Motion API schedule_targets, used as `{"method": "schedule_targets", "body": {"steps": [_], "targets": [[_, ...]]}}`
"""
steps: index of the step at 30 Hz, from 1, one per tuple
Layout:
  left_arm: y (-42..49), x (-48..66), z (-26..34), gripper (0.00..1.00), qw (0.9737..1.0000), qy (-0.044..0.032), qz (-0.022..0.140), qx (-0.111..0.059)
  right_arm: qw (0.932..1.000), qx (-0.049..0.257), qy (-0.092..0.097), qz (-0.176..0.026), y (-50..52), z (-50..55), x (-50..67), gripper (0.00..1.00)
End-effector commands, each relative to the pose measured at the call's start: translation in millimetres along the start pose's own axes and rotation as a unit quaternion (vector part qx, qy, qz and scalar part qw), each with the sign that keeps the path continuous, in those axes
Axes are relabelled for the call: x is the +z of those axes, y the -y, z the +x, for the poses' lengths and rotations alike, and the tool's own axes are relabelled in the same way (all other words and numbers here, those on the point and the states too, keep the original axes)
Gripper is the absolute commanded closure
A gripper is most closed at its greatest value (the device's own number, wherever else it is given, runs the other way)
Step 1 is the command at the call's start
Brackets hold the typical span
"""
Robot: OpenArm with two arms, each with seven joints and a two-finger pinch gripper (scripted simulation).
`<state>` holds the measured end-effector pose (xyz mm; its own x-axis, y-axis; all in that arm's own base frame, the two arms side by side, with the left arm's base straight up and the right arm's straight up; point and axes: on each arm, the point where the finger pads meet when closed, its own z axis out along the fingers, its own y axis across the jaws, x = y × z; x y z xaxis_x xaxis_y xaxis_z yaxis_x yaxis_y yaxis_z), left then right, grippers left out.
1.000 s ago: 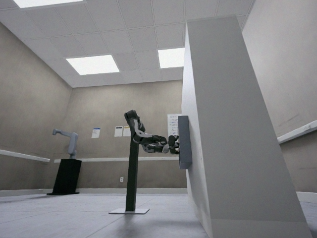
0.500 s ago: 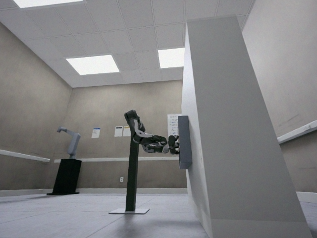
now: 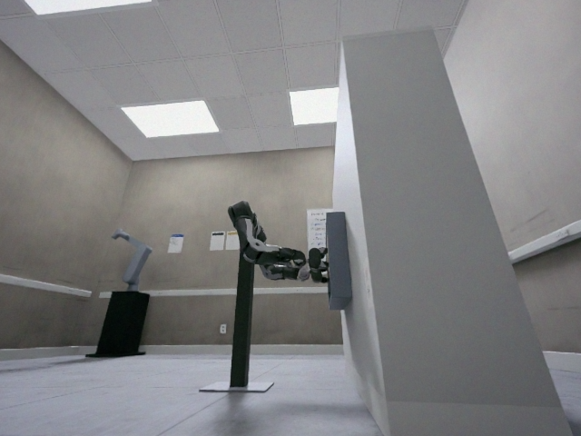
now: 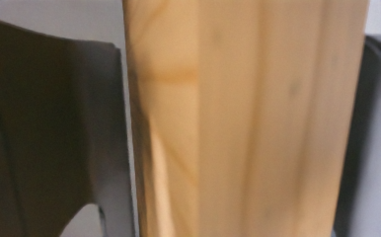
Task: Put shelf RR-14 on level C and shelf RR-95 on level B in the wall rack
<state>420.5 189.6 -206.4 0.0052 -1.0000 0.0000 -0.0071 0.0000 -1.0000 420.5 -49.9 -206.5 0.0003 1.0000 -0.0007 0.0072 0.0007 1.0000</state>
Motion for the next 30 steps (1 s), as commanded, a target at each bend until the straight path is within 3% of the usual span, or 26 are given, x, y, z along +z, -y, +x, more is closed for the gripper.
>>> {"method": "schedule_targets", "body": {"steps": [1, 26, 30], "targets": [[1.0, 0.0, 1.3, 0.83, 1.0000, -0.0027, 0.004, 0.000, 1.0000, 0.000, 0.000, -0.004, -1.1, 0.2, 0.0, 0.83], [1.0, 0.0, 1.3, 0.67, 1.0000, -0.0027, 0.004, 0.000, 1.0000, 0.000, 0.000, -0.004, -1.1, 0.2, 0.0, 0.67], [1.0, -5.1, 1.3, 0.67, 1.0000, -0.0027, 0.004, 0.000, 1.0000, 0.000, 0.000, -0.004, -1.1, 0.2, -5.1, 0.67]]}}
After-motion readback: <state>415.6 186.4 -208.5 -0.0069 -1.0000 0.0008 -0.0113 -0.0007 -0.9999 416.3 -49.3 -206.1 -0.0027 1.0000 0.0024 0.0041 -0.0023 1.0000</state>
